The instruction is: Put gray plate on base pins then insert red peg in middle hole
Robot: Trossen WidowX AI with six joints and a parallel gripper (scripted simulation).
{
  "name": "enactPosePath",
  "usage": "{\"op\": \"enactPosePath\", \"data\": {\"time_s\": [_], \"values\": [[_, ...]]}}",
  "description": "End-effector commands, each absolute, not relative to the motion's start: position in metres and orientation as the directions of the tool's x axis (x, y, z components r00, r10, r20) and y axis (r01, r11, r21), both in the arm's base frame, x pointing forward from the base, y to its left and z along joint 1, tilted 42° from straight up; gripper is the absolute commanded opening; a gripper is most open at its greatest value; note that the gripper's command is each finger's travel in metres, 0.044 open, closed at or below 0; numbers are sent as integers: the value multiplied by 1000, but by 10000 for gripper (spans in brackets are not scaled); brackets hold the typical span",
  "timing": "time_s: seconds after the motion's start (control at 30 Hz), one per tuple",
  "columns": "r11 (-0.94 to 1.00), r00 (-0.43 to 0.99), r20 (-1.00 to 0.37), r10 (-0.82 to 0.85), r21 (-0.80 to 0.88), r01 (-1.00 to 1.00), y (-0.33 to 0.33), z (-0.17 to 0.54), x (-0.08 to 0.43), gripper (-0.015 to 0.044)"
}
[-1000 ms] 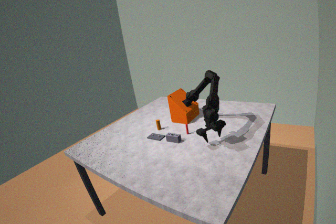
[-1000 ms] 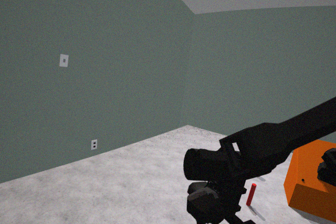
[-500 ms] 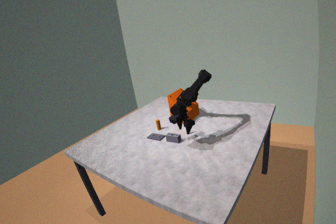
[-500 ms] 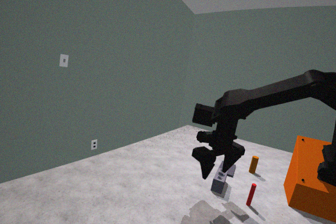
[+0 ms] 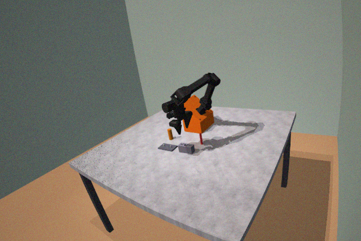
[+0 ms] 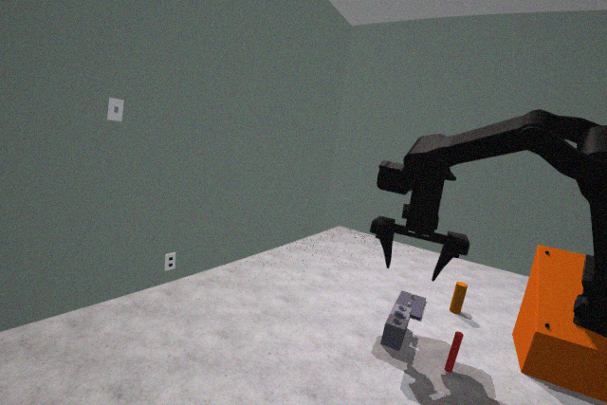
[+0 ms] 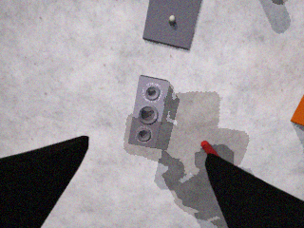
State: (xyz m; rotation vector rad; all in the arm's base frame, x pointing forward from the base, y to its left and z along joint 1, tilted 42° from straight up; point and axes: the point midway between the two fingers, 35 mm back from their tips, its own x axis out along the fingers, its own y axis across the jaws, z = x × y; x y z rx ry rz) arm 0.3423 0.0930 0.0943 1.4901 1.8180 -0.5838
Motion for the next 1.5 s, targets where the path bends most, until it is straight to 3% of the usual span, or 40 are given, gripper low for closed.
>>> {"op": "enactPosePath", "data": {"time_s": [0.0,0.2,1.47], "values": [[219,-95,-751,654,67,973,93,93,343,440],[219,-95,-749,656,68,973,134,47,337,440],[219,-95,-748,657,68,973,171,6,333,440]]}}
